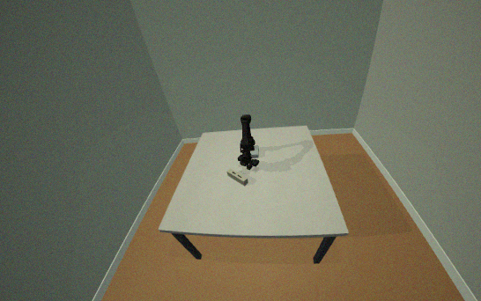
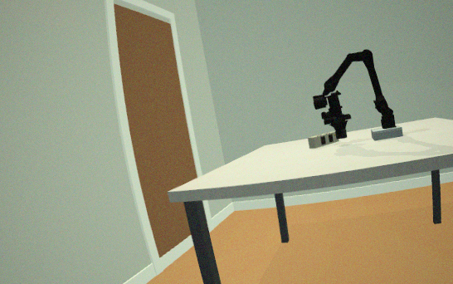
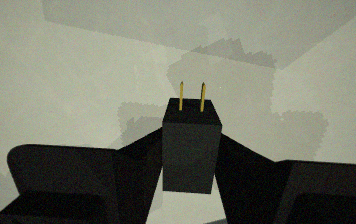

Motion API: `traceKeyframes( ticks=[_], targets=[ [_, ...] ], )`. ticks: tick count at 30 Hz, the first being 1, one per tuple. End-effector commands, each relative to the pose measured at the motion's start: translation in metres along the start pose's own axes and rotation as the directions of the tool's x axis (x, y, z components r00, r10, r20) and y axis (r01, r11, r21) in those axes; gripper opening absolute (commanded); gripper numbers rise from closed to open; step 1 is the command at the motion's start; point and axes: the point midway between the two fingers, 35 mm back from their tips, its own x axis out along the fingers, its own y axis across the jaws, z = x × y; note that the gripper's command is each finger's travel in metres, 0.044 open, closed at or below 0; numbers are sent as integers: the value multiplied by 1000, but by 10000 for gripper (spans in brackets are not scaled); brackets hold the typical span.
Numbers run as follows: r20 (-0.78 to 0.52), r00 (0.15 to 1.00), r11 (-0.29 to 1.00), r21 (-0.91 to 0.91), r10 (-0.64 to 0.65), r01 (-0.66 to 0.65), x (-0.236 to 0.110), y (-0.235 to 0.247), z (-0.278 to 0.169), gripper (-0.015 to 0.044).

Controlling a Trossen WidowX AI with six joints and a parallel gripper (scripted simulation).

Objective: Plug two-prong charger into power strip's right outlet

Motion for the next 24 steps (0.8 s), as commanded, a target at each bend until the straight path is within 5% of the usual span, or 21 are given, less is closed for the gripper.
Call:
traceKeyframes(
  ticks=[1,24],
  targets=[
    [-5,1000,1000,14,-4,4,4,-8,1,0],
    [-1,1000,993,121,-1,1,18,-44,14,0]
  ],
)
